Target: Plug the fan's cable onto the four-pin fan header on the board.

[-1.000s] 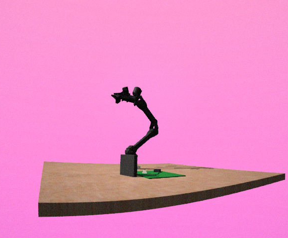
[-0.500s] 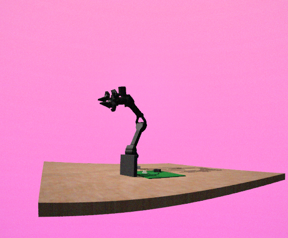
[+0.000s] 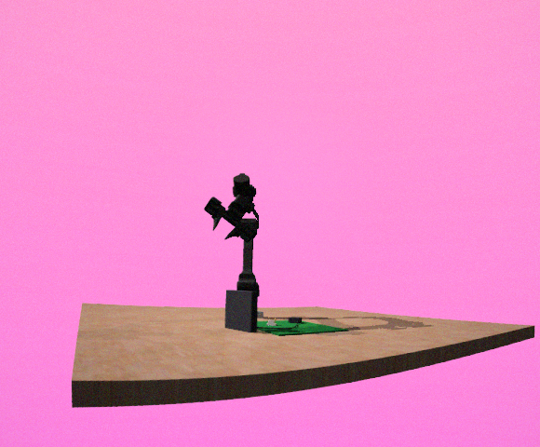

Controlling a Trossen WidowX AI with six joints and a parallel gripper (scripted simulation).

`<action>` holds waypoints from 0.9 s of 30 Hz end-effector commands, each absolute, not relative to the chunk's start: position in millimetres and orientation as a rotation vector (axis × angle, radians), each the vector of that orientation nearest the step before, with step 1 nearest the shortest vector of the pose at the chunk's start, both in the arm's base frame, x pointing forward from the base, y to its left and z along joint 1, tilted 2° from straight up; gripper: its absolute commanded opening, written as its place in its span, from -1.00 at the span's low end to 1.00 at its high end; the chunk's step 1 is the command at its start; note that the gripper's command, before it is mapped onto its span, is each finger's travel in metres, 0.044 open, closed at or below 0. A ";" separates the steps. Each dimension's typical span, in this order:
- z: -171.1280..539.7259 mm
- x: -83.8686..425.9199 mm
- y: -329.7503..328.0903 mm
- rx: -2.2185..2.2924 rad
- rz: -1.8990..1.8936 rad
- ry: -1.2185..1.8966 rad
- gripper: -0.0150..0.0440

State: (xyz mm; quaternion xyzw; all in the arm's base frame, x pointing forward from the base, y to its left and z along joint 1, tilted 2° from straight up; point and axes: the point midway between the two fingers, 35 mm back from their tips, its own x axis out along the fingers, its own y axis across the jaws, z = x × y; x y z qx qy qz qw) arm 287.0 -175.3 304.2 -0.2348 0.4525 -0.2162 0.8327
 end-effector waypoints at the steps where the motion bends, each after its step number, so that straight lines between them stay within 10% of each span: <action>1: 265.6 311.4 -138.0 -0.499 -0.282 1.054 0.22; 18: 103.4 286.1 86.1 -0.710 0.492 1.631 0.22; 27: 73.8 274.8 100.2 -0.745 0.543 1.687 0.22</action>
